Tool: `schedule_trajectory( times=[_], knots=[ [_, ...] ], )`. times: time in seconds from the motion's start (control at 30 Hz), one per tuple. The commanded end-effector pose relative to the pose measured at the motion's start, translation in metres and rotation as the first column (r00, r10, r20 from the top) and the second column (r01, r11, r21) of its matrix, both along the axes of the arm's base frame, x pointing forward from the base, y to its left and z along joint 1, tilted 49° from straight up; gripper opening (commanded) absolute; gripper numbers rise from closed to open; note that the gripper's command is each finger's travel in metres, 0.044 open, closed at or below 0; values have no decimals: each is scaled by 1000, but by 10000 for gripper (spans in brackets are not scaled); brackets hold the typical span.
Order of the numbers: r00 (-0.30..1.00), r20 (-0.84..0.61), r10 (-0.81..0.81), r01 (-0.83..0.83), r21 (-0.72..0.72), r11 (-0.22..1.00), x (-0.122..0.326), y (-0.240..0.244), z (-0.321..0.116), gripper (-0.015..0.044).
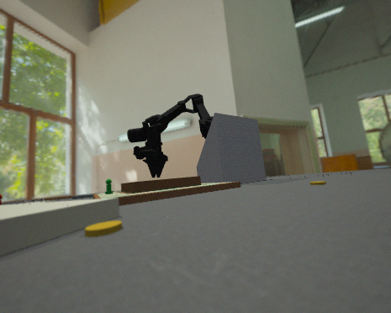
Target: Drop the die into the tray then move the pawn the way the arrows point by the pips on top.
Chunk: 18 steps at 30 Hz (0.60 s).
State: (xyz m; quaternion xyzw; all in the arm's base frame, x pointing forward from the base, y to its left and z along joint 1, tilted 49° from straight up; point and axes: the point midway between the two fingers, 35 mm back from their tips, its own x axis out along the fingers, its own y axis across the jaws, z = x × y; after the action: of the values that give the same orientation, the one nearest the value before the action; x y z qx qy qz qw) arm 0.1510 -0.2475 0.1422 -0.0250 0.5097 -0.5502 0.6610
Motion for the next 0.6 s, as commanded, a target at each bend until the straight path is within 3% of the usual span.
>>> schedule_trajectory(
  times=[0.0, 0.57],
  knots=[
    [1000, -8, 2, -2, 7, 1000, -2, -3, -6, 275],
    [1000, -8, 2, -2, 6, 1000, -5, -23, -22, 275]
  ],
)
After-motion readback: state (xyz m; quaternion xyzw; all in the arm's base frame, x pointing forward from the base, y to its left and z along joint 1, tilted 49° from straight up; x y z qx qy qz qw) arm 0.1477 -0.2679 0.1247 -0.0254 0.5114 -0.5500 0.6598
